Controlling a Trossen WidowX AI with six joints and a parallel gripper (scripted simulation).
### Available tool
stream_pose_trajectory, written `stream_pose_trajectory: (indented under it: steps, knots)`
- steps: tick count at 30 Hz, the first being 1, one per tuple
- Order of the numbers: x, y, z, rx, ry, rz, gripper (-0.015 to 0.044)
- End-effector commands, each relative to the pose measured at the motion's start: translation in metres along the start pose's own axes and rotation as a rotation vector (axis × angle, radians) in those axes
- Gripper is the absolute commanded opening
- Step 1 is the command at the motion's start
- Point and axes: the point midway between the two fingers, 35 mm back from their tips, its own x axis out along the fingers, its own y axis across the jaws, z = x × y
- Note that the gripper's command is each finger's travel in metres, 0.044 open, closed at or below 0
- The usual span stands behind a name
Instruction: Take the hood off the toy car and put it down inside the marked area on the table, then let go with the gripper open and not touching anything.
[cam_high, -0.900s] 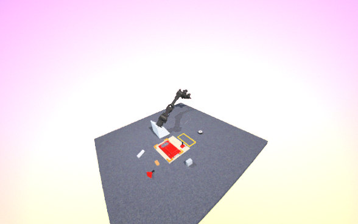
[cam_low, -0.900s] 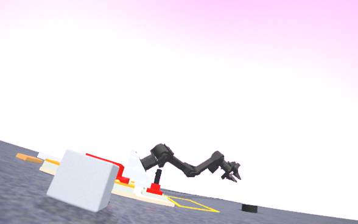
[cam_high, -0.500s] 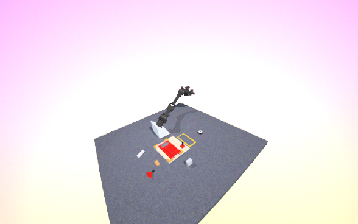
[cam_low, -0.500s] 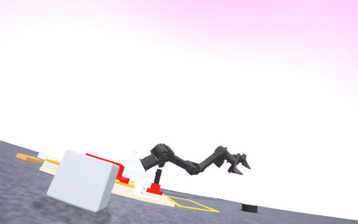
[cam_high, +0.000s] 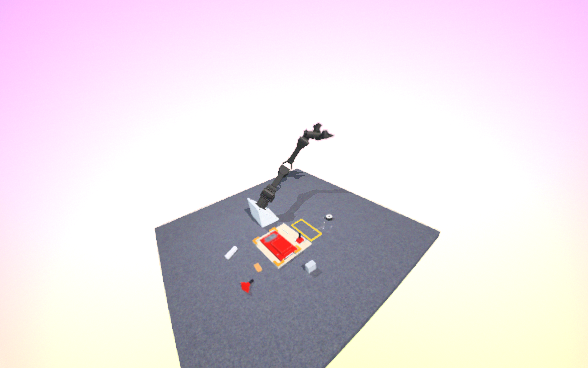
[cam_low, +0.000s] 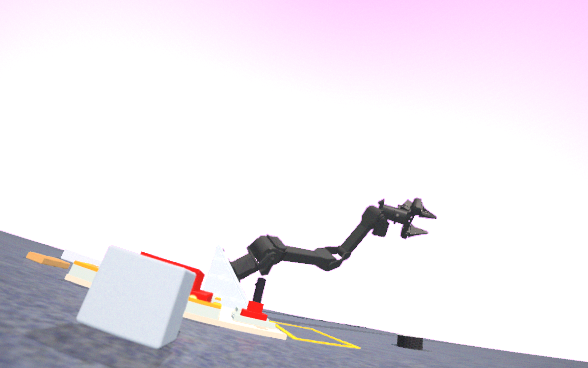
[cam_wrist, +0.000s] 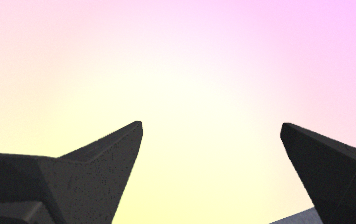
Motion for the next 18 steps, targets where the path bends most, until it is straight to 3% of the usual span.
stream_pose_trajectory:
  steps: [1,13,18]
  knots:
    - [-0.005,-0.050,0.017,0.041,-0.048,-0.070,0.0440]
    - [-0.039,-0.217,0.038,0.133,-0.145,-0.335,0.0440]
    - [-0.047,-0.259,0.025,0.173,-0.132,-0.375,0.0440]
